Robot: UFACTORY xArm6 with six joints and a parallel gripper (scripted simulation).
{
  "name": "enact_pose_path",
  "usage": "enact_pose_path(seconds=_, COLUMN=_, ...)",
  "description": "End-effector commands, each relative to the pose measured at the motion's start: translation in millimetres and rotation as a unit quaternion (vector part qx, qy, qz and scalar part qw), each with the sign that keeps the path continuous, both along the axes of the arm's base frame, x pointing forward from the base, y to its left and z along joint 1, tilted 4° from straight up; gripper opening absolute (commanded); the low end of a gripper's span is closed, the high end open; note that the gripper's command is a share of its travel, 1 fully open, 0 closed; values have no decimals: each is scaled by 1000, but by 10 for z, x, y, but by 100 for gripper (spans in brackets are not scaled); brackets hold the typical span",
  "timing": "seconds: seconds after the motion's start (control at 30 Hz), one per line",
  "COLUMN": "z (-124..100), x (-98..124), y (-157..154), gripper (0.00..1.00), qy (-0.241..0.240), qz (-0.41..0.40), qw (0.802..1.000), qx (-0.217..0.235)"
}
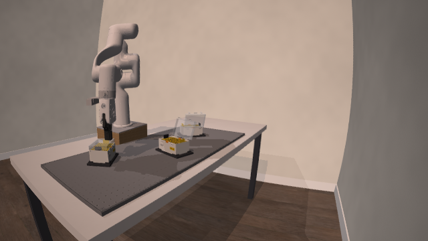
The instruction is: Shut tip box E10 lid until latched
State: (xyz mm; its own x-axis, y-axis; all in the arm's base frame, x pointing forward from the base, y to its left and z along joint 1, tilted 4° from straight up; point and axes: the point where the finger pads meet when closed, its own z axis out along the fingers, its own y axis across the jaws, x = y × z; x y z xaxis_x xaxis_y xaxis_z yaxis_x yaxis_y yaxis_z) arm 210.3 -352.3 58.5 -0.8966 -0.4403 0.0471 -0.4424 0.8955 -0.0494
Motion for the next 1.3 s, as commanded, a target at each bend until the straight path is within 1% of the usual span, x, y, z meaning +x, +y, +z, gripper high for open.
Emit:
enact_pose_path(seconds=0.0, z=-1, x=10, y=-17, gripper=0, qy=-1, qz=0, qw=1000, qx=-2)
enact_pose_path(seconds=1.27, z=-92, x=9, y=-24, gripper=0, qy=-1, qz=0, qw=1000, qx=-2)
